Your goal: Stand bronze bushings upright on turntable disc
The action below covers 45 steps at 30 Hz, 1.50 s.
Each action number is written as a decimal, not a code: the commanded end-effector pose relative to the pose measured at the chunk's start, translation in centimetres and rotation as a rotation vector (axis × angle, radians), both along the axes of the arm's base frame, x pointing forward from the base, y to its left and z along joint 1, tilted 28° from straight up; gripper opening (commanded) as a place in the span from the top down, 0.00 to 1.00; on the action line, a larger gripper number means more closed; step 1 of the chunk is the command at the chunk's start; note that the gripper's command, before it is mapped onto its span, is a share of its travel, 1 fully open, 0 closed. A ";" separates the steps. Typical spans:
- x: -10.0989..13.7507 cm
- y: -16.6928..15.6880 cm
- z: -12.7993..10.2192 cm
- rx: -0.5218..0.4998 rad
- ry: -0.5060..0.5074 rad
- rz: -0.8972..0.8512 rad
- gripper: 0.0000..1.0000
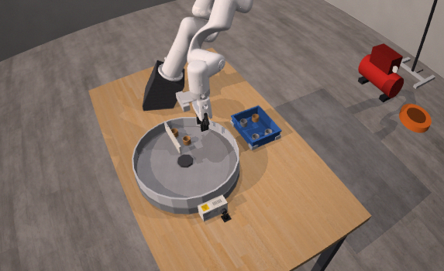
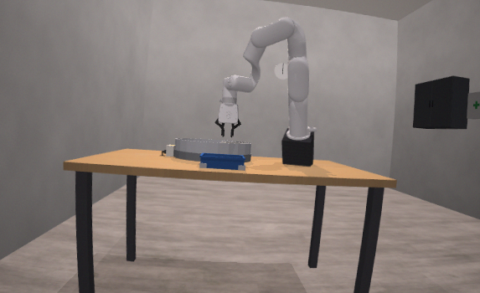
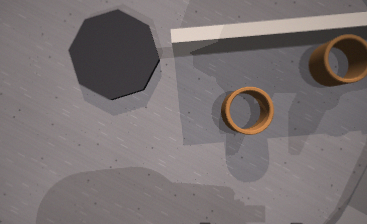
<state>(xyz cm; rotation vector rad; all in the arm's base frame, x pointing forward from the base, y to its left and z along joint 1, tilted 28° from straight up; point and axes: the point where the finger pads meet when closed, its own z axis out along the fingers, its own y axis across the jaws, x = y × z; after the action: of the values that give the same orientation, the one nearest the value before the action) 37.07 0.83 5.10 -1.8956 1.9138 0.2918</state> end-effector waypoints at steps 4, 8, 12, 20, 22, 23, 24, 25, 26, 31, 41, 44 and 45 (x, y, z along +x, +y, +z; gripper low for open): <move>-1.3 5.7 2.8 -0.034 -0.098 0.184 0.59; -2.4 10.7 5.0 -0.061 -0.177 0.342 0.59; -3.4 14.9 6.9 -0.088 -0.254 0.496 0.59; -4.8 21.3 9.9 -0.121 -0.346 0.683 0.59; -5.1 22.5 10.4 -0.128 -0.366 0.723 0.59; -5.2 23.0 10.6 -0.130 -0.373 0.738 0.59; -5.3 23.3 10.8 -0.132 -0.379 0.749 0.59; -5.4 23.6 10.9 -0.134 -0.383 0.757 0.59; -5.4 23.7 11.0 -0.134 -0.386 0.762 0.59; -5.5 23.8 11.0 -0.135 -0.388 0.766 0.59; -5.5 23.8 11.0 -0.135 -0.388 0.766 0.59; -5.4 23.9 11.1 -0.136 -0.386 0.766 0.59; -5.4 23.9 11.1 -0.137 -0.385 0.767 0.59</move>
<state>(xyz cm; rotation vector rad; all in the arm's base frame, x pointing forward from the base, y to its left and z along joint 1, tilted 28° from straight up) 31.56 24.66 16.03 -2.4914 0.9287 0.0066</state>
